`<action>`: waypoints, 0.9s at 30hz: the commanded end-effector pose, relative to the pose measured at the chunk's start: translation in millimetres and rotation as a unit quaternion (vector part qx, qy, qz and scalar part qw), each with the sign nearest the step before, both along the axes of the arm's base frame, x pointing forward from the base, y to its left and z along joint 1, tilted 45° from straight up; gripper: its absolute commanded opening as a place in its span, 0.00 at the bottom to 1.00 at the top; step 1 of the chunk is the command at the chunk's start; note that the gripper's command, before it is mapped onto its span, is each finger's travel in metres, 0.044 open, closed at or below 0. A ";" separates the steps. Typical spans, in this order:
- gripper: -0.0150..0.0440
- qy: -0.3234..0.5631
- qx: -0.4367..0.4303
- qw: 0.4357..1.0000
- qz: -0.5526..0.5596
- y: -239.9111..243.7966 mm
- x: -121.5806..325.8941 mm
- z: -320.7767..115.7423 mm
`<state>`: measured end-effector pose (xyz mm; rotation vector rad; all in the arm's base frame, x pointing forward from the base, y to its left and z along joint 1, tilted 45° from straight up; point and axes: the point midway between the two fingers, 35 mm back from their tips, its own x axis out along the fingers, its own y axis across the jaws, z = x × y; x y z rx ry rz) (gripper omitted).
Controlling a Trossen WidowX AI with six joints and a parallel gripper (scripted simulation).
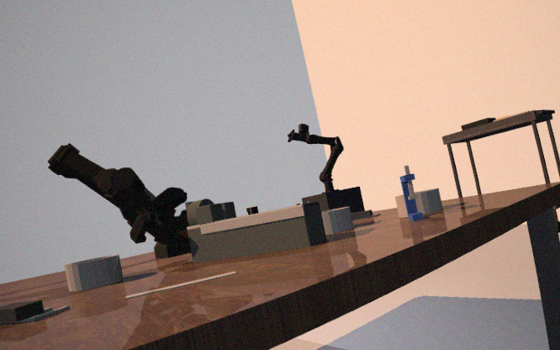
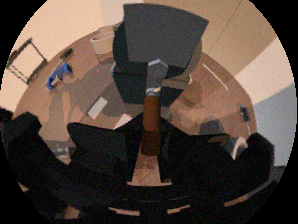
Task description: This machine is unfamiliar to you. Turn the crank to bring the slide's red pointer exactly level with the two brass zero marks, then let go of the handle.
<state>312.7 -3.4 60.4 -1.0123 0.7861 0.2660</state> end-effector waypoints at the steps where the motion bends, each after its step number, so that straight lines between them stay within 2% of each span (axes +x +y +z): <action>1: 0.25 0.010 0.003 1.000 0.007 4.5 -5.1 -6.3; 27: 0.25 0.011 0.004 1.000 0.007 18.7 -14.5 -7.8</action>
